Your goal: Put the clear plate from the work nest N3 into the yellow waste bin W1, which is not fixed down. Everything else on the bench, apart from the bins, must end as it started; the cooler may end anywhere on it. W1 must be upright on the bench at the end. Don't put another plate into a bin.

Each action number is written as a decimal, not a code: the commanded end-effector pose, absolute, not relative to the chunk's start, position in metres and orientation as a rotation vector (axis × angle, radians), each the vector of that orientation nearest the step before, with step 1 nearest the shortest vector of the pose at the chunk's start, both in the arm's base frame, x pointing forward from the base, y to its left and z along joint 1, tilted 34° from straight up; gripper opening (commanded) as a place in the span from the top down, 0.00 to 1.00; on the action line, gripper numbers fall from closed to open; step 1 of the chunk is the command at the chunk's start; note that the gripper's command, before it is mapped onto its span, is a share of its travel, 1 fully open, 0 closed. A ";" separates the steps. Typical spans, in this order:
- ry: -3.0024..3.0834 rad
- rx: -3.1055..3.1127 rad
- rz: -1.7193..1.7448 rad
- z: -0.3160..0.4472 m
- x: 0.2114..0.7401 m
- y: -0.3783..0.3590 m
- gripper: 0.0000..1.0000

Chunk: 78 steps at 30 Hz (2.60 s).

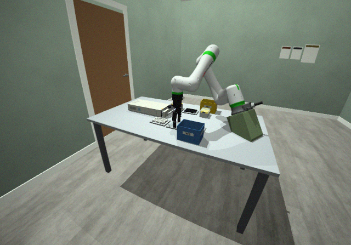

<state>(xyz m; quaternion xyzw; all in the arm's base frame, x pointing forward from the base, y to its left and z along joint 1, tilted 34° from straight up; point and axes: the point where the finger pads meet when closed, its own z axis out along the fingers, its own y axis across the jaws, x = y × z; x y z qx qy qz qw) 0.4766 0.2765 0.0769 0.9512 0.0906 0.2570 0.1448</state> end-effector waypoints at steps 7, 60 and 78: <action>0.262 2.741 0.743 0.078 0.476 0.278 0.38; 0.262 2.741 0.743 0.084 0.473 0.279 0.90; 0.262 2.741 0.743 0.095 0.466 0.282 0.90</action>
